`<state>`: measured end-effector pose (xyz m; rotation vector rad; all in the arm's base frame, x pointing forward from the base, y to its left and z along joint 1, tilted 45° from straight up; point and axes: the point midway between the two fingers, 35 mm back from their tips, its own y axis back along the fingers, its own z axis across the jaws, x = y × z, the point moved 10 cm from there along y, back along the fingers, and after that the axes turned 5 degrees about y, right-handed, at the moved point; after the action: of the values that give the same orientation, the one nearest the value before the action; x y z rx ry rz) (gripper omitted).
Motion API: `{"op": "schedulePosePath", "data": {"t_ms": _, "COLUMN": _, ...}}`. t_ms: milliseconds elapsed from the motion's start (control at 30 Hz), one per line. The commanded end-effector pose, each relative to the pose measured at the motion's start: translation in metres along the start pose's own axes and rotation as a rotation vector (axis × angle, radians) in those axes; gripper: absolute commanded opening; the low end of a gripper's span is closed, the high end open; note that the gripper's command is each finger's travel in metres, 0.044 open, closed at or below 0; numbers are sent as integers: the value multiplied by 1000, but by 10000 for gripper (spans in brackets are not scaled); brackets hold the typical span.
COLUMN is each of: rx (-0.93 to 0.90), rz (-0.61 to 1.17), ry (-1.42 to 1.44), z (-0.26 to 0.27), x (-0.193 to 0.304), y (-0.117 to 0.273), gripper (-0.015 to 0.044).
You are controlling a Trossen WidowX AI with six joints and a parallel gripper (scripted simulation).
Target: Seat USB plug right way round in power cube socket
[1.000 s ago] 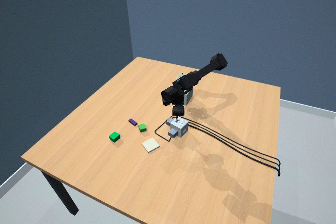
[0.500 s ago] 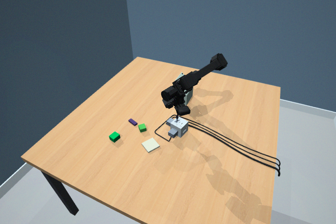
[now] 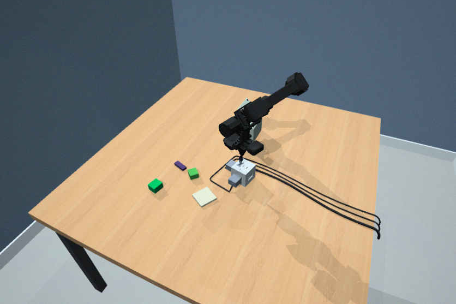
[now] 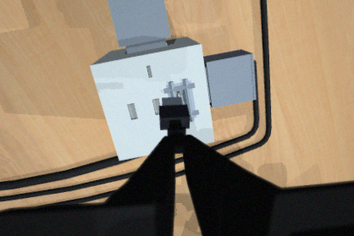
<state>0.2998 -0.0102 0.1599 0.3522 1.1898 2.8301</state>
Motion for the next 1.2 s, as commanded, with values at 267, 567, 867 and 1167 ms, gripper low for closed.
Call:
{"op": "schedulePosePath", "data": {"t_ms": 267, "rx": 0, "rz": 2, "ry": 322, "z": 0, "x": 0, "y": -1, "gripper": 0}}
{"op": "schedulePosePath", "data": {"t_ms": 567, "rx": 0, "rz": 2, "ry": 558, "z": 0, "x": 0, "y": -1, "gripper": 0}}
{"op": "schedulePosePath", "data": {"t_ms": 867, "rx": -1, "rz": 2, "ry": 794, "z": 0, "x": 0, "y": -1, "gripper": 0}}
{"op": "schedulePosePath", "data": {"t_ms": 1167, "rx": -1, "rz": 2, "ry": 1029, "z": 0, "x": 0, "y": -1, "gripper": 0}}
